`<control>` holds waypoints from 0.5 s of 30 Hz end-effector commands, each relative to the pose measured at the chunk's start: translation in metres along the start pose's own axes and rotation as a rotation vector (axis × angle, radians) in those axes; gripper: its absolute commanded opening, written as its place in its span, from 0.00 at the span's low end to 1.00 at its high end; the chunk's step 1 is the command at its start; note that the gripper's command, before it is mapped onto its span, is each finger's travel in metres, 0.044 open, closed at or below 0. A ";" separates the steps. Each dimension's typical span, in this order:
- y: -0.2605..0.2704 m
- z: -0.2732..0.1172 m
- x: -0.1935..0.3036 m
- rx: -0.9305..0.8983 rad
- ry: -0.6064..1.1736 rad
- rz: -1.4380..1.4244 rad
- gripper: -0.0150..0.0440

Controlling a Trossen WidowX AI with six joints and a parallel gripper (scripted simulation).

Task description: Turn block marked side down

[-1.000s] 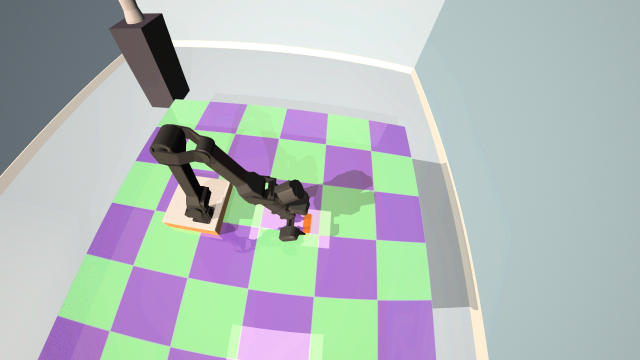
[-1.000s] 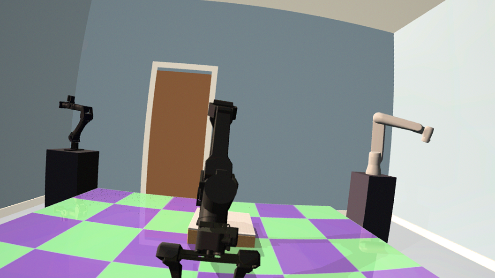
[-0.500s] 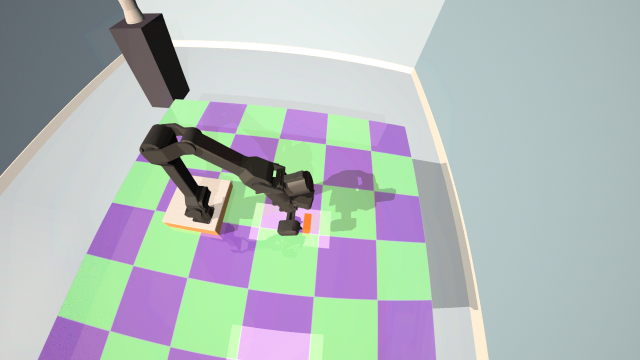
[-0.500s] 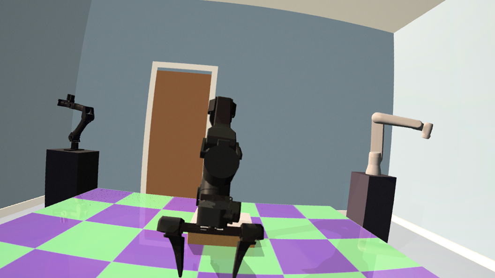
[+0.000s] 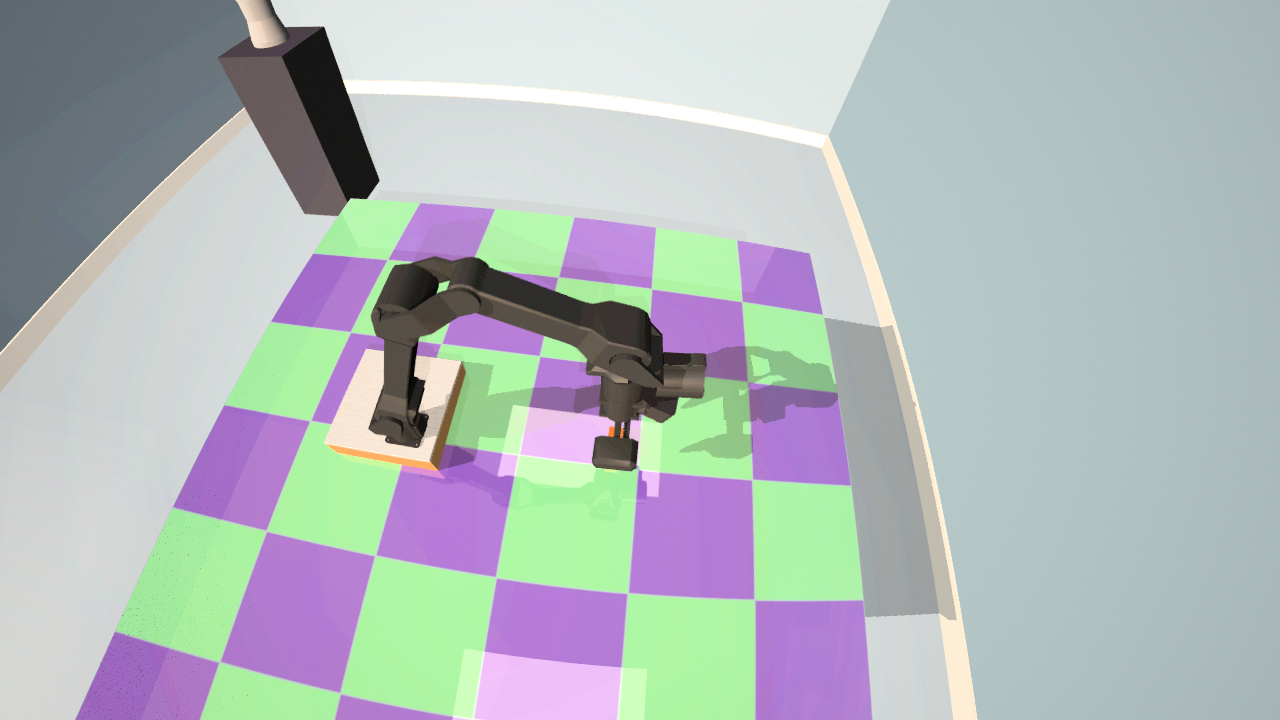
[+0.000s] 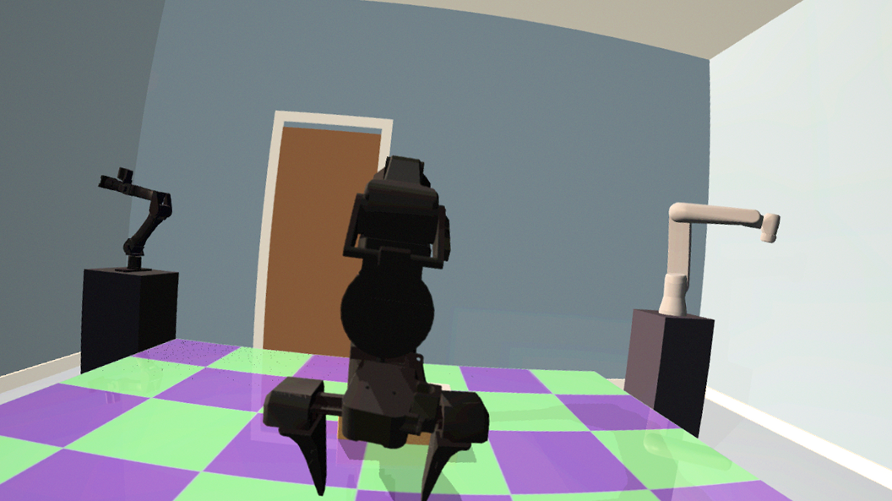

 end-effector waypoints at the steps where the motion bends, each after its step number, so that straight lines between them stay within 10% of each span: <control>1: 0.001 -0.002 -0.001 0.003 0.035 -0.004 1.00; 15: -0.001 0.048 0.001 0.003 0.035 -0.004 1.00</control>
Point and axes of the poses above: the point midway between the two fingers, 35 mm back from their tips, its own z axis out along the fingers, its own y axis across the jaws, x = y × z, the point moved 1 cm from there along -z, back along the fingers, and after that the axes turned 14 degrees about z, right-handed, at the moved point
